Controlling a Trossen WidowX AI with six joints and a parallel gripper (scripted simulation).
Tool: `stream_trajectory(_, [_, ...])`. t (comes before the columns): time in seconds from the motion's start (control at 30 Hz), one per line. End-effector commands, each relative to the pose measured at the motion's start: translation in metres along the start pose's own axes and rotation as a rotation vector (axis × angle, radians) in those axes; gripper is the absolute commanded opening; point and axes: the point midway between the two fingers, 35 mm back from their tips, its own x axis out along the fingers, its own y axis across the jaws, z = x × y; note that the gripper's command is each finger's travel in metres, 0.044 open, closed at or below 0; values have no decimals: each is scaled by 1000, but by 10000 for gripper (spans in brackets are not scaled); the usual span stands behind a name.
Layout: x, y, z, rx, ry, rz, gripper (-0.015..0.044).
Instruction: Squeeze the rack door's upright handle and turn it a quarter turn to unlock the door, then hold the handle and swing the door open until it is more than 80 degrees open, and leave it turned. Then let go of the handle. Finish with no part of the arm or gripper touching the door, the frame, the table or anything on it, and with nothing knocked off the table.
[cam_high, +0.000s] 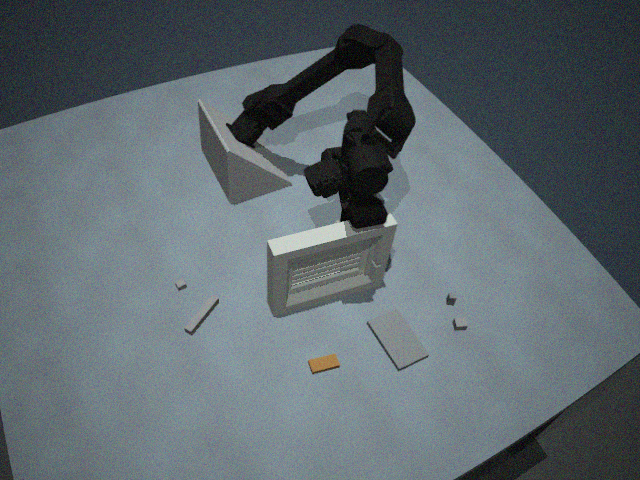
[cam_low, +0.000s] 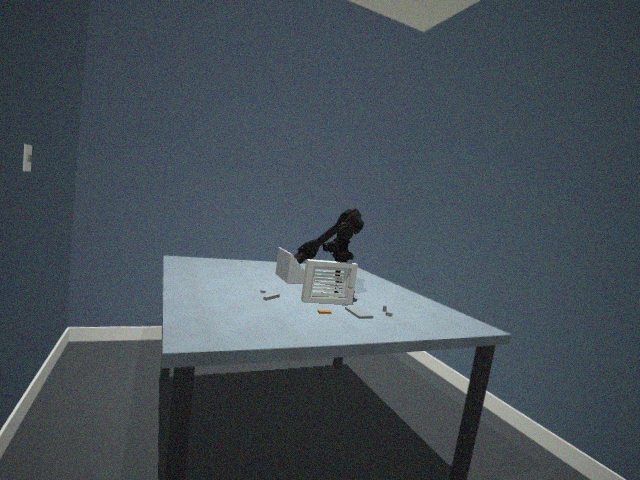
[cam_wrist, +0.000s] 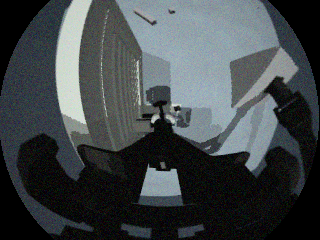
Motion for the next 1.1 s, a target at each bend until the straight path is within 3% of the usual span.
stream_trajectory(0.0, [0, -5, 3, -72, -2, -1, 18])
stream_trajectory(1.07, [0, -49, 33, -633, -2, -4, 18])
